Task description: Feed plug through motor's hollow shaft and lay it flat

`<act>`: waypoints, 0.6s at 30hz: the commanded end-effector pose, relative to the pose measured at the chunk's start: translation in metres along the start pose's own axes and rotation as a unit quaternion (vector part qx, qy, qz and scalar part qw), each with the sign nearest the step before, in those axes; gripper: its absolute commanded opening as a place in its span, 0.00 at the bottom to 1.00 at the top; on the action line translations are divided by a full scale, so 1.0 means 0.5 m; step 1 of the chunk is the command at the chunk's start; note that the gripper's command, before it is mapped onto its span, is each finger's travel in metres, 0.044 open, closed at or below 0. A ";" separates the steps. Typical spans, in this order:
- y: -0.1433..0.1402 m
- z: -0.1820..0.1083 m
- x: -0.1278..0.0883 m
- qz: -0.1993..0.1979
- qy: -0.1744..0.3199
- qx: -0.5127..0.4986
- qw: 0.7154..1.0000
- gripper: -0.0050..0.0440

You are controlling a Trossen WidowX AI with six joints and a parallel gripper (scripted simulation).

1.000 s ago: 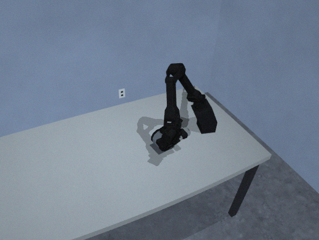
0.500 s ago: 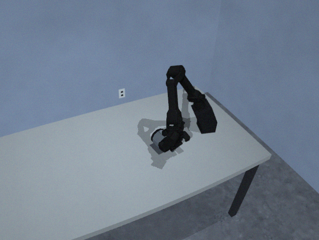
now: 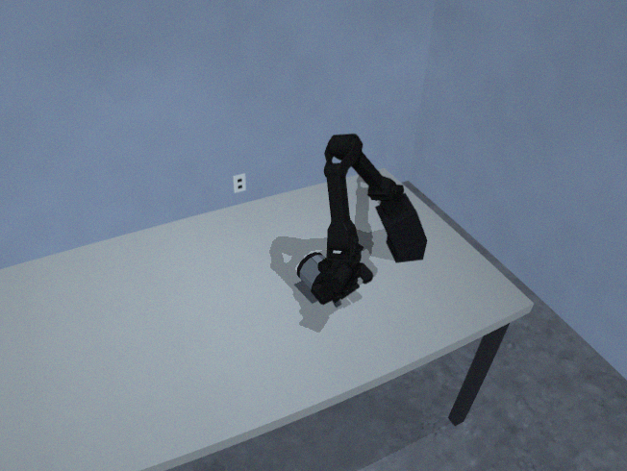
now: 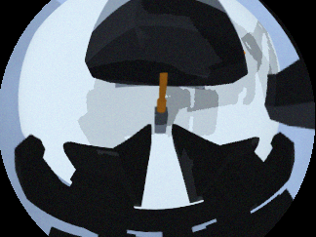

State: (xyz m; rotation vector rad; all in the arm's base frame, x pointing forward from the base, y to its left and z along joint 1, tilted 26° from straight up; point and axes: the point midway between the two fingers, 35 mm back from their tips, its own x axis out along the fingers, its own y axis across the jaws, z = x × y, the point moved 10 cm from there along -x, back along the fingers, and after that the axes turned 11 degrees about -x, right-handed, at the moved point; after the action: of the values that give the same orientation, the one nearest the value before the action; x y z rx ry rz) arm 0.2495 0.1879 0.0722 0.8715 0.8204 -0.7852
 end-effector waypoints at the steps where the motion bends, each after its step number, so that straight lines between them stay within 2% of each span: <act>1: 0.001 0.000 -0.002 0.001 0.000 0.001 1.000 0.43; 18: 0.002 0.002 0.029 -0.002 -0.001 -0.001 1.000 0.43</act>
State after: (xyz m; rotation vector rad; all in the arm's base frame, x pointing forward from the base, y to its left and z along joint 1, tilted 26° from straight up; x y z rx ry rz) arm 0.2563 0.1846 0.0636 0.8716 0.8152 -0.7870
